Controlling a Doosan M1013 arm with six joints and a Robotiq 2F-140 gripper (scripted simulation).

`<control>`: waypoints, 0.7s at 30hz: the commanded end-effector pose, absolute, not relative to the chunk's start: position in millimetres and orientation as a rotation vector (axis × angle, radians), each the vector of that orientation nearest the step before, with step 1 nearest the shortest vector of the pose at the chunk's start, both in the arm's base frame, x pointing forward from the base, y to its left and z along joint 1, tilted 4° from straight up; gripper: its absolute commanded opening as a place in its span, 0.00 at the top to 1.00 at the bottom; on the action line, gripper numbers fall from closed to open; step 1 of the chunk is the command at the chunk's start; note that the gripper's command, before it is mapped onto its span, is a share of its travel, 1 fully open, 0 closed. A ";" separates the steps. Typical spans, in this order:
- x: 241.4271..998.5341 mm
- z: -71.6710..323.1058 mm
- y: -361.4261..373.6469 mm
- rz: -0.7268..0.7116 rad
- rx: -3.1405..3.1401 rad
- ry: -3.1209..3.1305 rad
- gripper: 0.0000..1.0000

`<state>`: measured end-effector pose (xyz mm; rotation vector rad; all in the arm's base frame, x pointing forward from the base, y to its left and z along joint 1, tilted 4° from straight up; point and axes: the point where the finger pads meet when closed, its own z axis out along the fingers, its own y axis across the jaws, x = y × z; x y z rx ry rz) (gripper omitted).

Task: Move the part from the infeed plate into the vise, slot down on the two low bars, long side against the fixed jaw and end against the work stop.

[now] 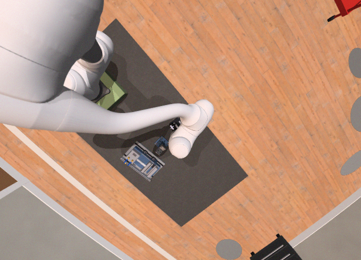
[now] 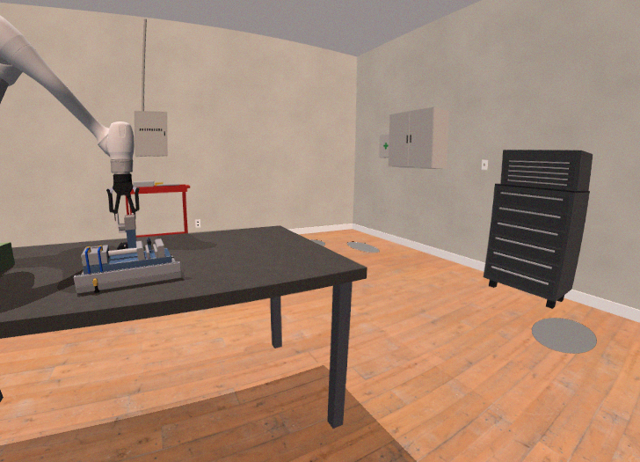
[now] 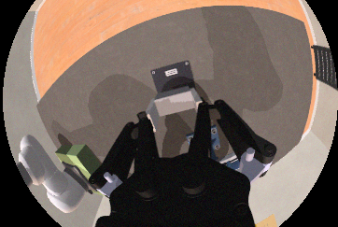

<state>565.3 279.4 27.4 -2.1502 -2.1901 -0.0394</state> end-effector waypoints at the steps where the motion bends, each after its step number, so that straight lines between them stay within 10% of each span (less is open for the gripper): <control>1: 570.0 42.5 278.0 -0.044 -2.155 -2.190 1.00; 21: 572.9 120.8 272.7 -0.044 -2.155 -2.190 1.00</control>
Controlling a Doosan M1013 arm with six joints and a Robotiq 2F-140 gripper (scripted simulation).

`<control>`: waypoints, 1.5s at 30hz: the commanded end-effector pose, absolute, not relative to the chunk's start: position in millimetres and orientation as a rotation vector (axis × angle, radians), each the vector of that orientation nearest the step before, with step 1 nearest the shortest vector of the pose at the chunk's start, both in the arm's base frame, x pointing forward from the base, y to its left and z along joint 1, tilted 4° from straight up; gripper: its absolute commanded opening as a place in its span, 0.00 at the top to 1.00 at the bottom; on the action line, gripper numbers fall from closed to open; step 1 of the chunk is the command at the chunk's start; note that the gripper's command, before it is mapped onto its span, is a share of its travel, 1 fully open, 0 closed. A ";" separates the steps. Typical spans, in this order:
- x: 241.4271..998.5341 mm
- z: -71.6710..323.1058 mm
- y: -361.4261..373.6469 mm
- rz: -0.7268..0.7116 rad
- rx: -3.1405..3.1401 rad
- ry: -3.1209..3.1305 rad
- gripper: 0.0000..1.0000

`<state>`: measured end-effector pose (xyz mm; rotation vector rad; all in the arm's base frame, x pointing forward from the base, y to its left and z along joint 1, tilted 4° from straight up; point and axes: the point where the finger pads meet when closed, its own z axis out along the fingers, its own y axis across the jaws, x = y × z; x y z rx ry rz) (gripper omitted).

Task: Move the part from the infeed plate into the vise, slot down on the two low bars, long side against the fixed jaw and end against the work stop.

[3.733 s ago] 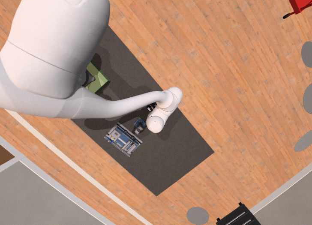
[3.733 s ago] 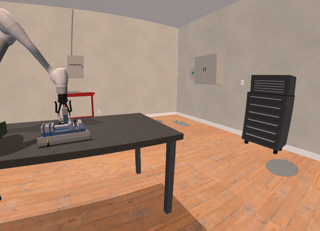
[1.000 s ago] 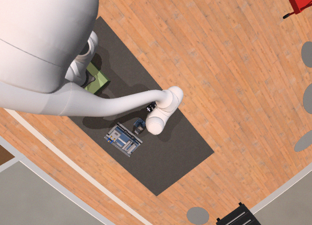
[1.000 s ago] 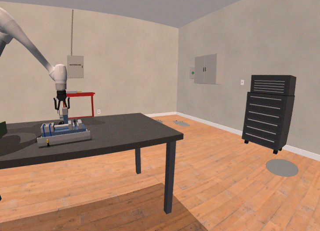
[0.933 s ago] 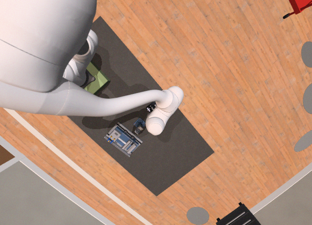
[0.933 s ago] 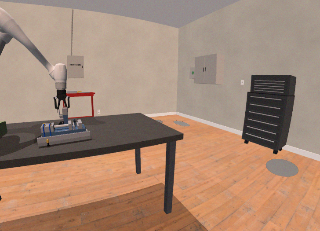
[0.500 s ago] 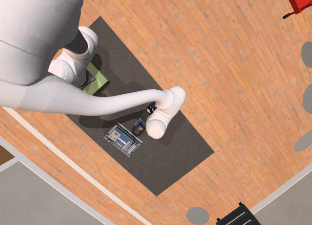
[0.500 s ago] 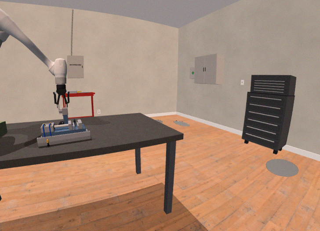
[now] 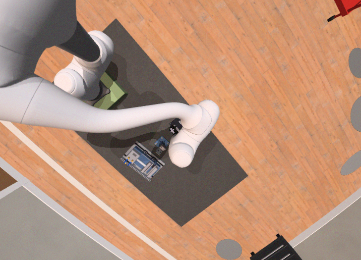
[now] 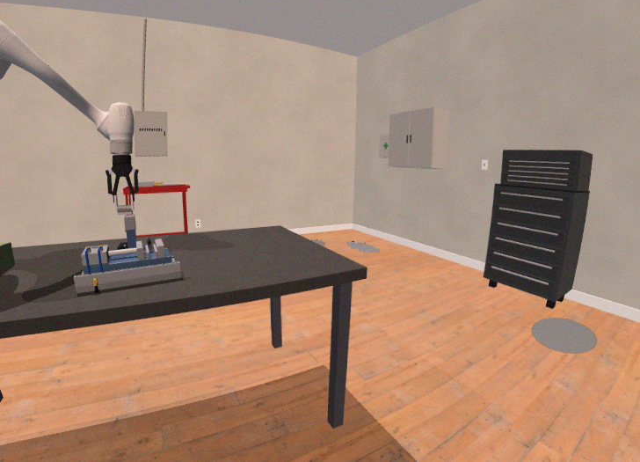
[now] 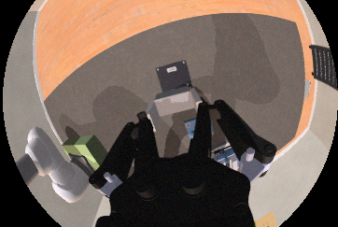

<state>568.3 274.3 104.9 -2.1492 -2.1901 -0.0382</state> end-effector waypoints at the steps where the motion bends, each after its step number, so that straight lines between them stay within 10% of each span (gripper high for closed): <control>1: 573.0 124.7 272.4 -0.044 -2.155 -2.190 1.00; 45: 574.8 174.3 269.1 -0.044 -2.155 -2.190 1.00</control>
